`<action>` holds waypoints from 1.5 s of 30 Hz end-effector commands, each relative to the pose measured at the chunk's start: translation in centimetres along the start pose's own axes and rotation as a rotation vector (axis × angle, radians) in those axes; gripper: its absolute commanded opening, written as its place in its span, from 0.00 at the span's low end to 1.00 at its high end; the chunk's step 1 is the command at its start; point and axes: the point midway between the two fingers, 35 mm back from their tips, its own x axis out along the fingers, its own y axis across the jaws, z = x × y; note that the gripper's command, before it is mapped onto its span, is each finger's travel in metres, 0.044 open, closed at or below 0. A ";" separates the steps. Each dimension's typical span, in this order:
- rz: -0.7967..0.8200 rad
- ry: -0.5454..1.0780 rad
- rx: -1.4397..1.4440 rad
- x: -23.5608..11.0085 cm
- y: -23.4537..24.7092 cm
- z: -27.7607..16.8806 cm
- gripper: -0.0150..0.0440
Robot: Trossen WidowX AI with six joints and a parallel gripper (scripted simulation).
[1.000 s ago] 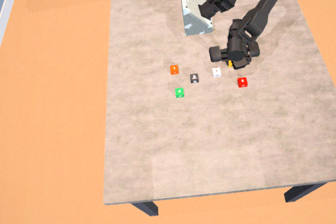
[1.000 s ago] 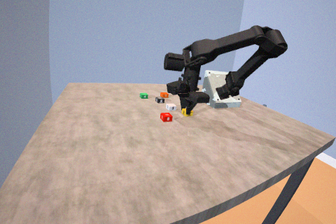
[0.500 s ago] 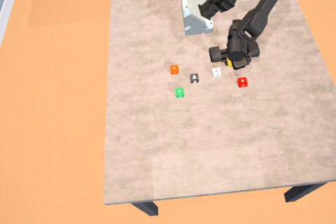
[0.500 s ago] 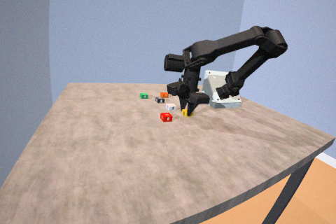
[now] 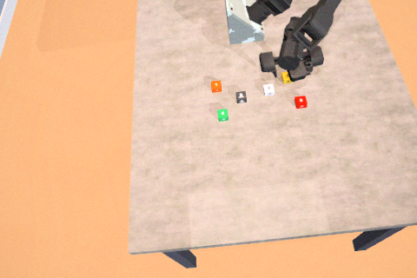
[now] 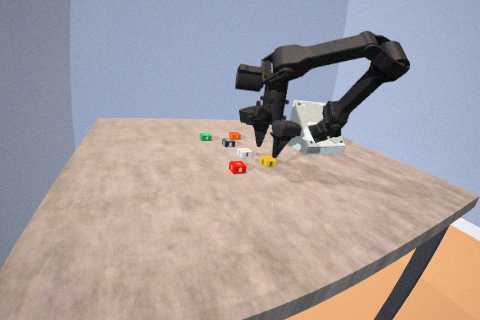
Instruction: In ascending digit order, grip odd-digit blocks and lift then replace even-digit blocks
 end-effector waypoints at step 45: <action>-0.004 0.001 -0.010 -0.7 2.7 8.7 0.93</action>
